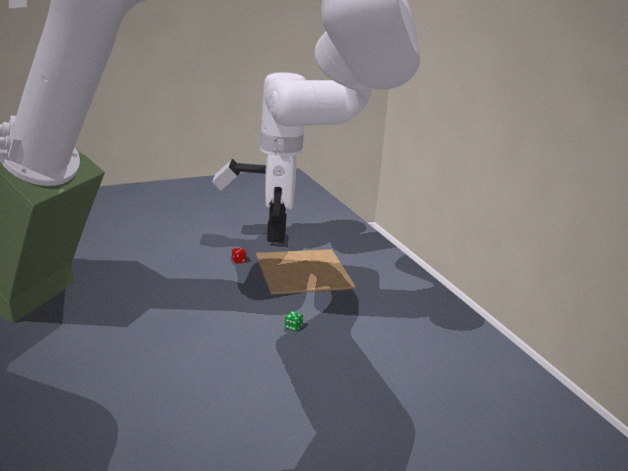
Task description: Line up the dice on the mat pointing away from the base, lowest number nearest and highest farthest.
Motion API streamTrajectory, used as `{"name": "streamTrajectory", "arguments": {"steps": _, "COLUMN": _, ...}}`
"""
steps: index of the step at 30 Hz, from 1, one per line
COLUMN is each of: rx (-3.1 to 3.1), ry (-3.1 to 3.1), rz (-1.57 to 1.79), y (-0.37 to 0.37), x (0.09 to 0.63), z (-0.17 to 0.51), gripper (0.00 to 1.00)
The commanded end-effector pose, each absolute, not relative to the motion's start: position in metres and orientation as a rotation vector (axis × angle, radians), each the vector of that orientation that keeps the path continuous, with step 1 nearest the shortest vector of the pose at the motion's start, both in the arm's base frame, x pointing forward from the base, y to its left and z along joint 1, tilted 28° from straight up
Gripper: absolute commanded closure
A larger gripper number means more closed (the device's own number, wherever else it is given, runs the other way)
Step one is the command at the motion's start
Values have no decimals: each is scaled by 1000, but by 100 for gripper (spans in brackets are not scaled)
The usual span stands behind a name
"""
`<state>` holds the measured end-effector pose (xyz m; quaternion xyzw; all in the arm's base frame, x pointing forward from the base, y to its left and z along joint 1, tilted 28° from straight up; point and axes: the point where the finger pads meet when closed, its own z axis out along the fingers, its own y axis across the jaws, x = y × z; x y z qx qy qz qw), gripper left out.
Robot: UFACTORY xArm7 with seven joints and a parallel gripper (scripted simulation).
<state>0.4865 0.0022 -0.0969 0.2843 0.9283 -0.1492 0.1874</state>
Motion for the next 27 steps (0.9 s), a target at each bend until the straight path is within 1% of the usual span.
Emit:
{"name": "streamTrajectory", "arguments": {"steps": 1, "rx": 797, "ry": 2611, "rz": -415, "y": 3, "x": 489, "z": -99, "gripper": 64}}
{"name": "streamTrajectory", "arguments": {"steps": 27, "rx": 797, "ry": 2611, "rz": -415, "y": 2, "x": 490, "z": -101, "gripper": 64}}
